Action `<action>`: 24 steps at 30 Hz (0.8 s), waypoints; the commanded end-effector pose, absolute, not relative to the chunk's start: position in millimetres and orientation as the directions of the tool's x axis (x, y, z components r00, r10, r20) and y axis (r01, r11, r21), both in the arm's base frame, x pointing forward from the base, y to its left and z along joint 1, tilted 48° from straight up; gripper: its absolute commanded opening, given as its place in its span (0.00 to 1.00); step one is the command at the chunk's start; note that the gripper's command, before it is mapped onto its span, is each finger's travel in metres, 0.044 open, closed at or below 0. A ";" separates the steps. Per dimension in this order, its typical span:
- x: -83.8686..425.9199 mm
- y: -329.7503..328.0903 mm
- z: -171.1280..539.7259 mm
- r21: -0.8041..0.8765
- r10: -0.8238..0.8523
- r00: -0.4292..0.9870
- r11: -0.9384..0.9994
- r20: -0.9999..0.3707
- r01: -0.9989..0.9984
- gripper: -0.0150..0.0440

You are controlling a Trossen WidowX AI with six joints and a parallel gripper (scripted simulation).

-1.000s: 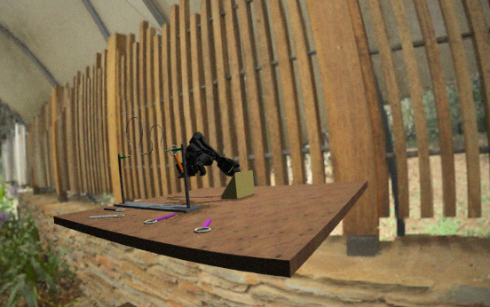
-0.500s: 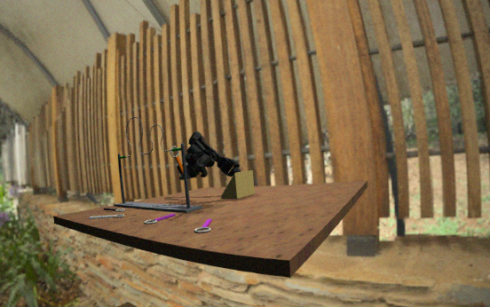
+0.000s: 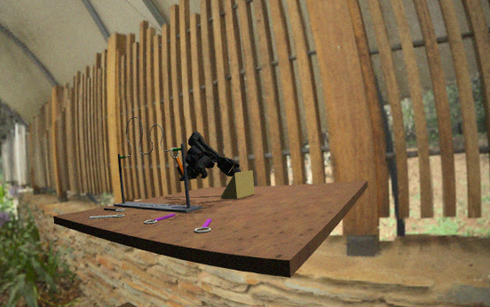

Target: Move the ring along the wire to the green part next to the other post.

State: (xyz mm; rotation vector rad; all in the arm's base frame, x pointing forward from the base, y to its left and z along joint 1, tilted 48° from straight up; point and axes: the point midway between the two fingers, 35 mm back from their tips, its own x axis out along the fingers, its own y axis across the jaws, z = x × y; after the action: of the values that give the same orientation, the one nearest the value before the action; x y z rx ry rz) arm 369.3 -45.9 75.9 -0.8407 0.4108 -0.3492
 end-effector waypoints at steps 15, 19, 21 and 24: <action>369.3 -46.0 75.9 -0.774 -0.453 0.866 0.619 -0.211 0.135 0.40; 366.5 -44.0 76.8 -0.774 -0.453 0.866 0.619 -0.211 0.135 0.53; 362.4 -41.4 78.1 -0.774 -0.453 0.866 0.619 -0.212 0.134 0.53; 353.7 -36.1 80.5 -0.774 -0.452 0.866 0.619 -0.213 0.133 0.53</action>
State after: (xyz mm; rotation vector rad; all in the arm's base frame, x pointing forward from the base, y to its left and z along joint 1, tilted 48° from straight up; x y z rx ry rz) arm 360.4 -40.9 78.6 -0.8455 0.4141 -0.3494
